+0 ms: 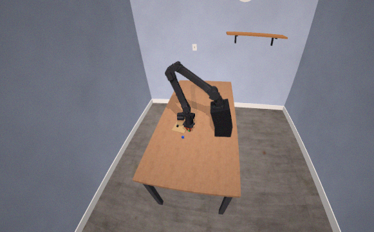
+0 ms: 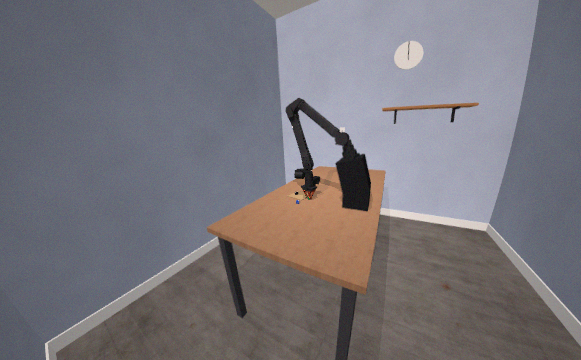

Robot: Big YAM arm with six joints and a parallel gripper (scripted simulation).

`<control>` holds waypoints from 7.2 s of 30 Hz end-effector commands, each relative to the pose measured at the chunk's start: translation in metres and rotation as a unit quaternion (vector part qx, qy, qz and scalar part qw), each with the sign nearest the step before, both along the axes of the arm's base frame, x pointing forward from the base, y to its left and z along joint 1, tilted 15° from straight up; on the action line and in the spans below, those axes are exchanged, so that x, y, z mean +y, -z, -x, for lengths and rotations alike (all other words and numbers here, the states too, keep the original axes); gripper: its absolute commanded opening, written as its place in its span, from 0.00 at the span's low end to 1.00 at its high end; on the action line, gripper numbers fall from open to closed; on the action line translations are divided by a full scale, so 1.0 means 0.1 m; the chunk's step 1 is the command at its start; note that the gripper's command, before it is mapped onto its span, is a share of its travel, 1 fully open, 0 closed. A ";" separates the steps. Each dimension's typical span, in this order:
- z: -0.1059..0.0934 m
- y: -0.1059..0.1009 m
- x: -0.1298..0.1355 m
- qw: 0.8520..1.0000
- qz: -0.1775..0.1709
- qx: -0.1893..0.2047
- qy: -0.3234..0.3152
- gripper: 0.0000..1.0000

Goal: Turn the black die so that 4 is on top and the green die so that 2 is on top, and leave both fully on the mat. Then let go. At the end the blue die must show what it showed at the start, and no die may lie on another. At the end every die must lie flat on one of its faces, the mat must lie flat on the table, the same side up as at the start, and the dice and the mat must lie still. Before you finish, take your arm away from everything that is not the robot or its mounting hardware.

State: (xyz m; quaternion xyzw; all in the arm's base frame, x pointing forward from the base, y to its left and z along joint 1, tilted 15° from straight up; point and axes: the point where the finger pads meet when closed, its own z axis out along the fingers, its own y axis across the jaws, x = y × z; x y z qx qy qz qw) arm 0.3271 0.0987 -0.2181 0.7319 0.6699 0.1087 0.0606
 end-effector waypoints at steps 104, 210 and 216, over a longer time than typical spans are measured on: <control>-0.30 -1.09 0.61 0.697 0.176 -0.049 -0.694 0.14; -0.62 -0.97 1.30 -0.051 0.220 -0.565 -0.793 0.14; -0.66 -0.83 1.30 -0.050 0.220 -0.565 -0.794 0.14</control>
